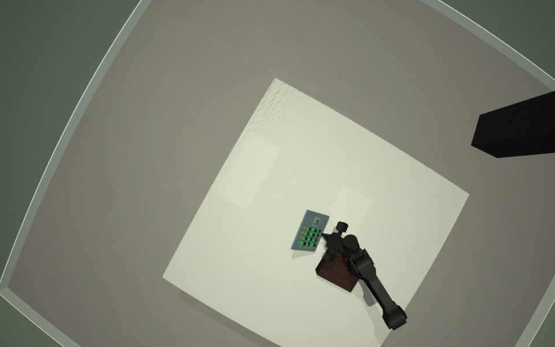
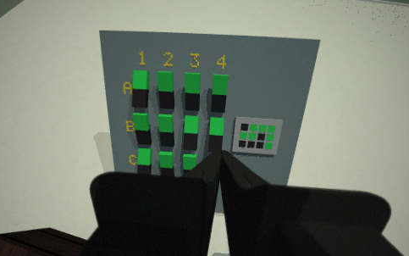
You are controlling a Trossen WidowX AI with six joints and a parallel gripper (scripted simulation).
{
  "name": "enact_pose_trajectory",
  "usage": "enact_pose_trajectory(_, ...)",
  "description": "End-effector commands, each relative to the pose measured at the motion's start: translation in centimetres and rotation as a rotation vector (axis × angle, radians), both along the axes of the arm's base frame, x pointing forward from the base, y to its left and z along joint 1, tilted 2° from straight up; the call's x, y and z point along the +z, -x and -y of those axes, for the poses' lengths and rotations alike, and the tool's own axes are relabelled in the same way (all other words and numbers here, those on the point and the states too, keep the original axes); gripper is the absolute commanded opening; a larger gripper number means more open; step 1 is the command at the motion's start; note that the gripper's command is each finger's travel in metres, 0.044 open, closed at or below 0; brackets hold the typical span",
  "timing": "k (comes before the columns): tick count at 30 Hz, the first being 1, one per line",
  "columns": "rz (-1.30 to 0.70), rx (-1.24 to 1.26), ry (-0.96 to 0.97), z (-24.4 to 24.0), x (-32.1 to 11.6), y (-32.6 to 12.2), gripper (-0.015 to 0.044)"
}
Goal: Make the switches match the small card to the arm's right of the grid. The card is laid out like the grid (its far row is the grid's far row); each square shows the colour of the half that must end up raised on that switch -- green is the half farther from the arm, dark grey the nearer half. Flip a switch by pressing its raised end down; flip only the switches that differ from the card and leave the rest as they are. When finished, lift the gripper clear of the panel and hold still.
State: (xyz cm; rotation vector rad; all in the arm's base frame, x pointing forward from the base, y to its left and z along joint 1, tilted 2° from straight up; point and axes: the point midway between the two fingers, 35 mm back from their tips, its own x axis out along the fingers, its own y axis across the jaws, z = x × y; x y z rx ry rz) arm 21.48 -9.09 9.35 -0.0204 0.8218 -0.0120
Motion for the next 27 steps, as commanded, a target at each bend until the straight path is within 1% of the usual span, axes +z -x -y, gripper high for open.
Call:
enact_pose_trajectory(1, -0.011, -0.004, -0.019, -0.2, -1.9, -0.5, 0.0)
enact_pose_trajectory(27, -0.009, -0.004, -0.019, -0.2, -3.7, -2.1, 0.0)
